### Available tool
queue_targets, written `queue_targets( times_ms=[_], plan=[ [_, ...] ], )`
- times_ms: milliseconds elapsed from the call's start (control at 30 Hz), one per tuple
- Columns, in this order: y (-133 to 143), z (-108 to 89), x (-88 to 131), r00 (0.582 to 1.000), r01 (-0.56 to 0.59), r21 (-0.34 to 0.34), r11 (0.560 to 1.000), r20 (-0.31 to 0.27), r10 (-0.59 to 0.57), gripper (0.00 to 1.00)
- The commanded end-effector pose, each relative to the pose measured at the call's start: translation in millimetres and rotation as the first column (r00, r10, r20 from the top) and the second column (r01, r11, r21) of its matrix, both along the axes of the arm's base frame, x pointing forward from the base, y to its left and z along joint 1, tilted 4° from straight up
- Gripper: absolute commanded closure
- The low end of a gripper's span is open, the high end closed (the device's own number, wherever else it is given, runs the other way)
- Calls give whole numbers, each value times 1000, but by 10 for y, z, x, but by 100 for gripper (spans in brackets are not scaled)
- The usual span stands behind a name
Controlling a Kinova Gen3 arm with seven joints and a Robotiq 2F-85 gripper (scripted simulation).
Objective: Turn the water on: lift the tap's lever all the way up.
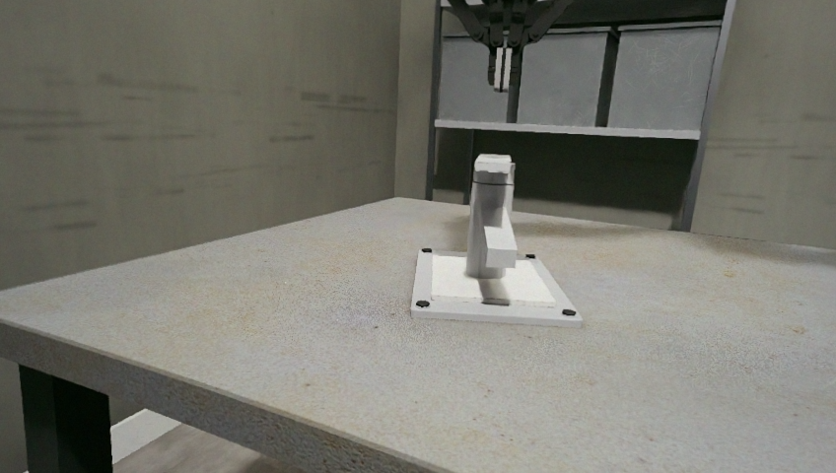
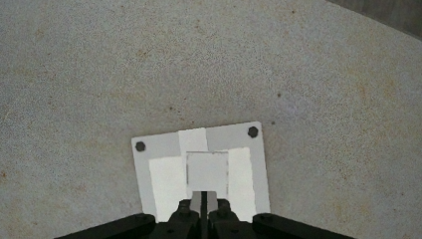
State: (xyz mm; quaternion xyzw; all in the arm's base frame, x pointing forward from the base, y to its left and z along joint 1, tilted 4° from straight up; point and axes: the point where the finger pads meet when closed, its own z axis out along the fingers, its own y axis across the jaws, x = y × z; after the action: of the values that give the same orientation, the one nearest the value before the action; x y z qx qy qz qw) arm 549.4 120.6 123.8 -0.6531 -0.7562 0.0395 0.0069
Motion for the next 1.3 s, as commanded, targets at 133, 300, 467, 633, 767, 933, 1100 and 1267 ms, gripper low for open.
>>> queue_targets(
  times_ms=[133, 300, 467, 633, 767, 933, 1100, 1267],
  plan=[
    [1, 11, 5, 1000, 0, 1, 1000, 2, 0, 90],
    [1, 11, 5, 1000, 0, 1, 1000, 2, 0, 90],
    [1, 11, 5, 1000, 0, 1, 1000, 2, 0, 26],
    [1, 11, 5, 1000, 0, 1, 1000, 2, 0, 26],
    [1, 11, 5, 1000, 0, 1, 1000, 2, 0, 26],
    [1, 11, 5, 1000, 0, 1, 1000, 2, 0, 26],
    [1, 11, 5, 1000, 0, 1, 1000, 2, 0, 26],
    [1, 11, 5, 1000, 0, 1, 1000, 2, 0, 26]
  ],
)
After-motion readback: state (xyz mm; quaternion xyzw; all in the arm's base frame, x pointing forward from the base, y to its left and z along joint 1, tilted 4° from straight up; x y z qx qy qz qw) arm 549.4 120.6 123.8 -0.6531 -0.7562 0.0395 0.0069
